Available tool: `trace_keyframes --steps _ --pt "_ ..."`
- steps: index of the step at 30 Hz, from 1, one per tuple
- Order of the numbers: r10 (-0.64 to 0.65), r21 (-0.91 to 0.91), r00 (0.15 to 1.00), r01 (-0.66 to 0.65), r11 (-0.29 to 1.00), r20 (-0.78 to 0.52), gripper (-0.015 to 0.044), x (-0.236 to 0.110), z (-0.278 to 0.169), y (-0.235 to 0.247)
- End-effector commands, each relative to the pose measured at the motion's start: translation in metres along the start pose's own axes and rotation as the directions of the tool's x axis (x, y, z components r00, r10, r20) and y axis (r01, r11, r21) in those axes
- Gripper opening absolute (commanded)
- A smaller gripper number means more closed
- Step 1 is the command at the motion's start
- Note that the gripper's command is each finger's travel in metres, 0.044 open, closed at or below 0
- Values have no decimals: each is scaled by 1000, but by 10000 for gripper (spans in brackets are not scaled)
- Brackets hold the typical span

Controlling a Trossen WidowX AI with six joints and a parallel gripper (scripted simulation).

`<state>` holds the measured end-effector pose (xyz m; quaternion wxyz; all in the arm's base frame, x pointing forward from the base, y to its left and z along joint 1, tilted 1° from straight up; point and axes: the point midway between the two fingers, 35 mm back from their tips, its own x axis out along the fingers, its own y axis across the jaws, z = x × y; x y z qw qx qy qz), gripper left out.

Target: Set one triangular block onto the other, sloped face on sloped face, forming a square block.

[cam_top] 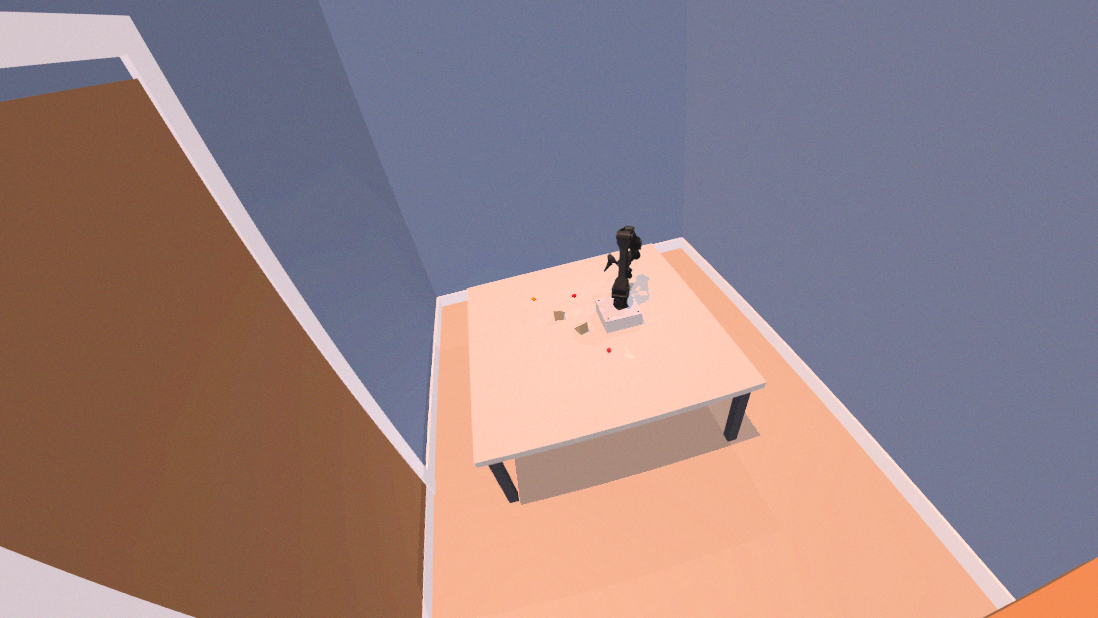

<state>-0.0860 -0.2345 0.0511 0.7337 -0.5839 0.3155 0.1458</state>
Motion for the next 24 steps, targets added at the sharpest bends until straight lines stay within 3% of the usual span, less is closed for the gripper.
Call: trace_keyframes --steps 1,6,14,19,24 --pt "132 -202 981 -101 974 145 440 28 -1 -17" --pt "314 -481 907 -151 864 279 440 68 2 -40" --pt "541 -786 771 -86 612 337 440 119 13 -69" --pt "711 -941 649 23 338 271 440 153 27 -91" --pt "824 -982 546 175 66 152 440 186 46 -114"
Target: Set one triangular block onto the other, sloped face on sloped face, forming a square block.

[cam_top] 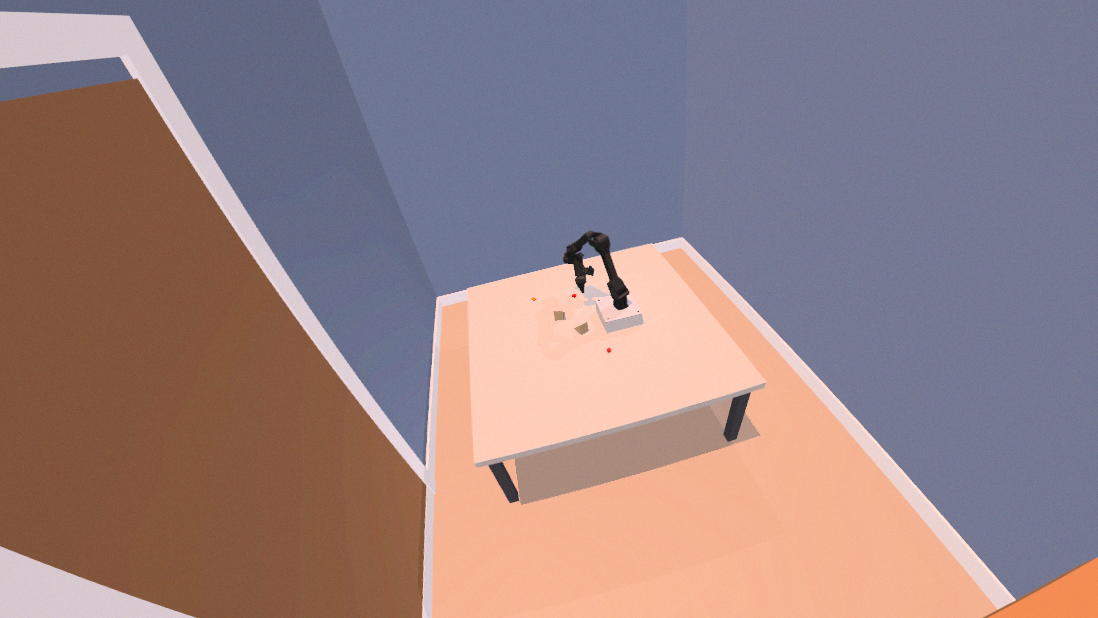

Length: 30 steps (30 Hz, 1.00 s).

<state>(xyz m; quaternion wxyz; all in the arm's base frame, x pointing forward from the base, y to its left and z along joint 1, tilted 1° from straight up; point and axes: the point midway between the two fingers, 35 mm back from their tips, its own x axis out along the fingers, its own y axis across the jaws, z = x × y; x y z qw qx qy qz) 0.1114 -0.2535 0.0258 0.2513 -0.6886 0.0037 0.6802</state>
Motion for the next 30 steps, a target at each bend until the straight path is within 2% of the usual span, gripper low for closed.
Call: trace_keyframes --steps 1,5,10,15,20,30 --pt "114 -228 989 -90 970 97 440 3 -29 -16" --pt "248 -468 954 -144 872 167 440 9 -61 -42" --pt "426 -727 886 -169 665 184 440 16 -99 -84" --pt "589 -909 799 -149 389 121 440 25 -130 -137" --pt "696 -987 718 -104 124 12 440 34 -150 -191" --pt "699 -988 715 -102 113 7 440 38 -152 -189"
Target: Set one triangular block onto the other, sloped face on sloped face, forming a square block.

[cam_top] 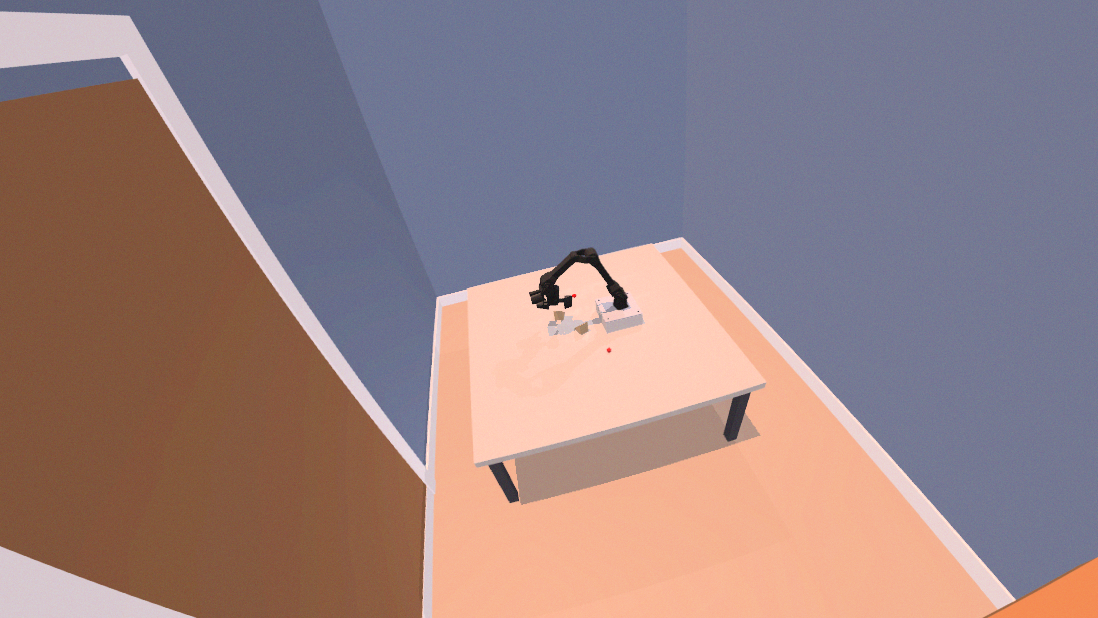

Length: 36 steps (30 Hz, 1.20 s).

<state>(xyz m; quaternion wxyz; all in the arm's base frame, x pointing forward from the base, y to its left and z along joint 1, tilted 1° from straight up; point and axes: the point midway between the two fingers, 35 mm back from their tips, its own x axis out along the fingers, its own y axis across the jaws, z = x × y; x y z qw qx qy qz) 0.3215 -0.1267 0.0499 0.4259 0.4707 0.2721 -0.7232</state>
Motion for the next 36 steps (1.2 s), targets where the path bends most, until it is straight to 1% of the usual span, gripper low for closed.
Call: trace_keyframes --steps 1,36 --pt "3 -10 1000 -3 1000 8 440 5 0 1" --pt "2 -12 1000 -2 1000 9 440 62 0 7"
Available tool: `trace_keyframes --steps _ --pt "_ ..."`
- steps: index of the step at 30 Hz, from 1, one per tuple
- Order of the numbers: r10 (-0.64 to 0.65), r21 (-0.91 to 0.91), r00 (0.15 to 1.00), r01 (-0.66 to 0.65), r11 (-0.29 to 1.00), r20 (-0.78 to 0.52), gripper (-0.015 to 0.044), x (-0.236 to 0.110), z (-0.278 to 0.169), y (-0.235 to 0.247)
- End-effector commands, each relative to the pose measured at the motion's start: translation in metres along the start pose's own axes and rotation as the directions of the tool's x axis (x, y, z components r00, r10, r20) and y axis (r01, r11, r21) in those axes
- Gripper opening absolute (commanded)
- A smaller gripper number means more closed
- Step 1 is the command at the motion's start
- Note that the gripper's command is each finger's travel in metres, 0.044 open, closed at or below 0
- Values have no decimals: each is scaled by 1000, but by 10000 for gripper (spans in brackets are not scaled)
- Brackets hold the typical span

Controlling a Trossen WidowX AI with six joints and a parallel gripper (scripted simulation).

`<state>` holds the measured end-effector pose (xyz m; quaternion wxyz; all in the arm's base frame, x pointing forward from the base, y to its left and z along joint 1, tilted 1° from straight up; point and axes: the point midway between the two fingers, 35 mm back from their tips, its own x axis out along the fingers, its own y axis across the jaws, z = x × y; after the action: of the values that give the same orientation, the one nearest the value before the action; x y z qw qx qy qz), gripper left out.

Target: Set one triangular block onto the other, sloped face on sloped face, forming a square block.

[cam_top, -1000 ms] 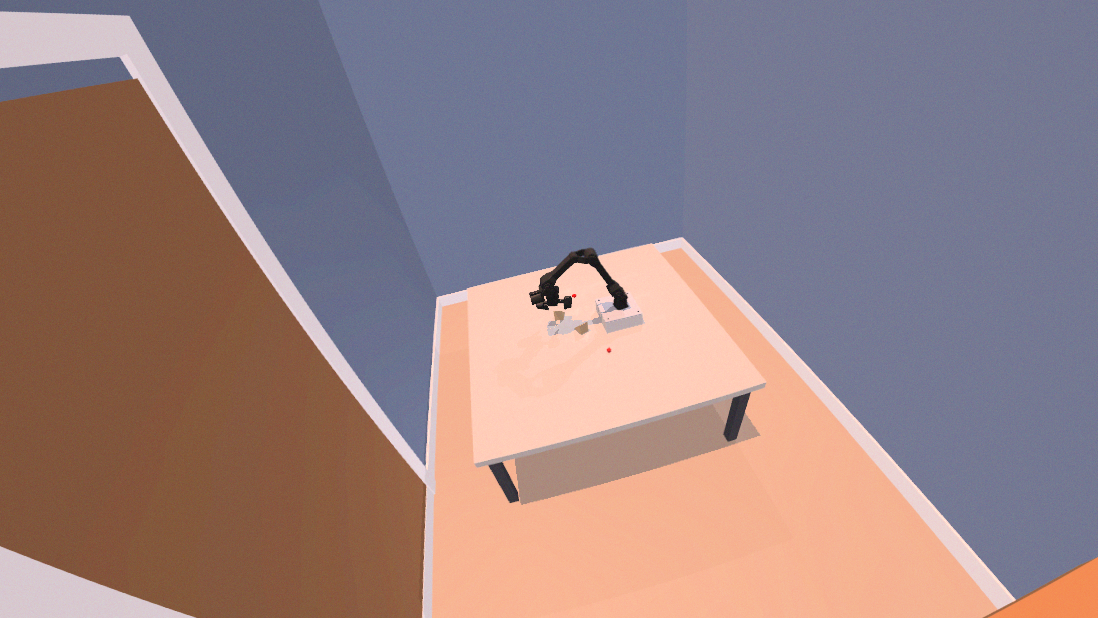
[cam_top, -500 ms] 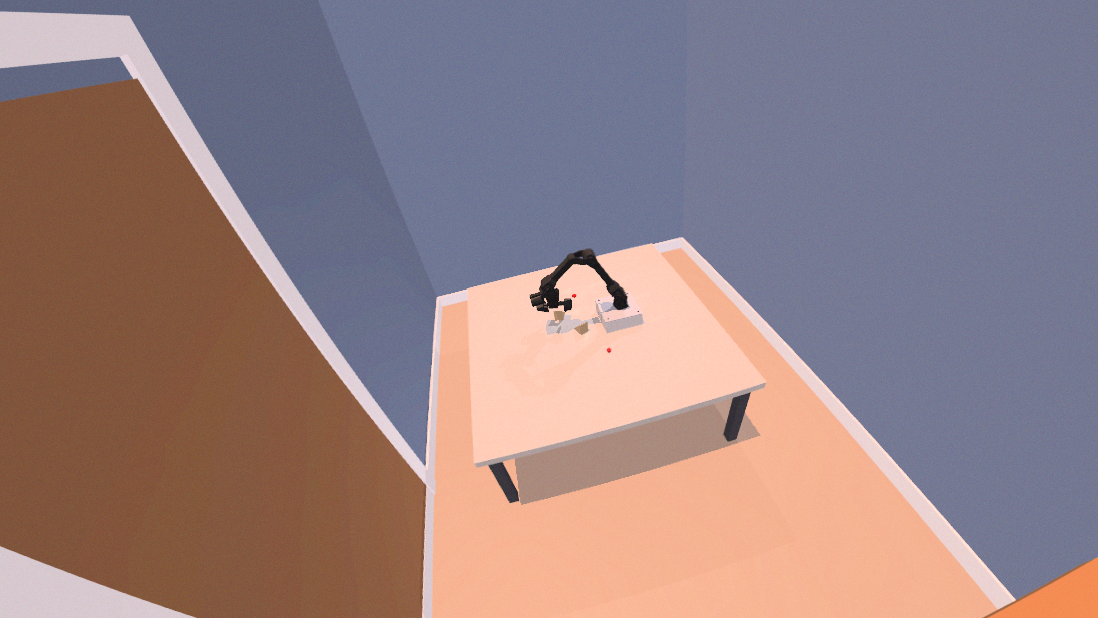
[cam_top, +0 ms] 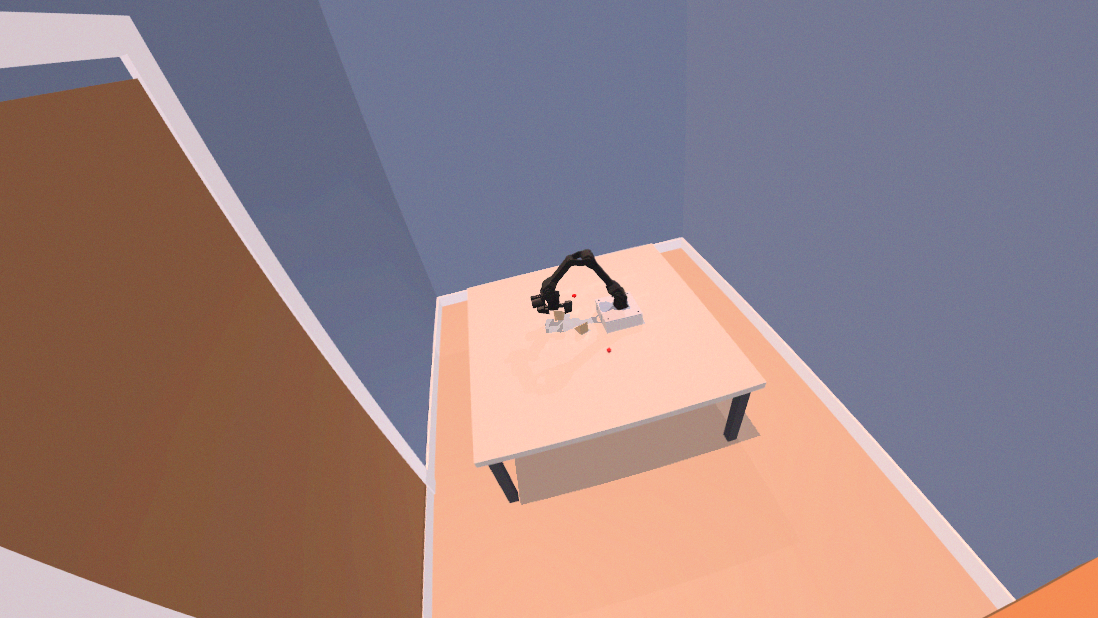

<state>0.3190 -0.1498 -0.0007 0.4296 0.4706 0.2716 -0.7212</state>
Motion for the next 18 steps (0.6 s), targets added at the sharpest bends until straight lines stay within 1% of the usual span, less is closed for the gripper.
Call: trace_keyframes --steps 1,18 --pt "-5 -8 1000 5 1000 8 440 8 1 -2" --pt "-5 -6 1000 5 1000 10 440 36 2 -3"
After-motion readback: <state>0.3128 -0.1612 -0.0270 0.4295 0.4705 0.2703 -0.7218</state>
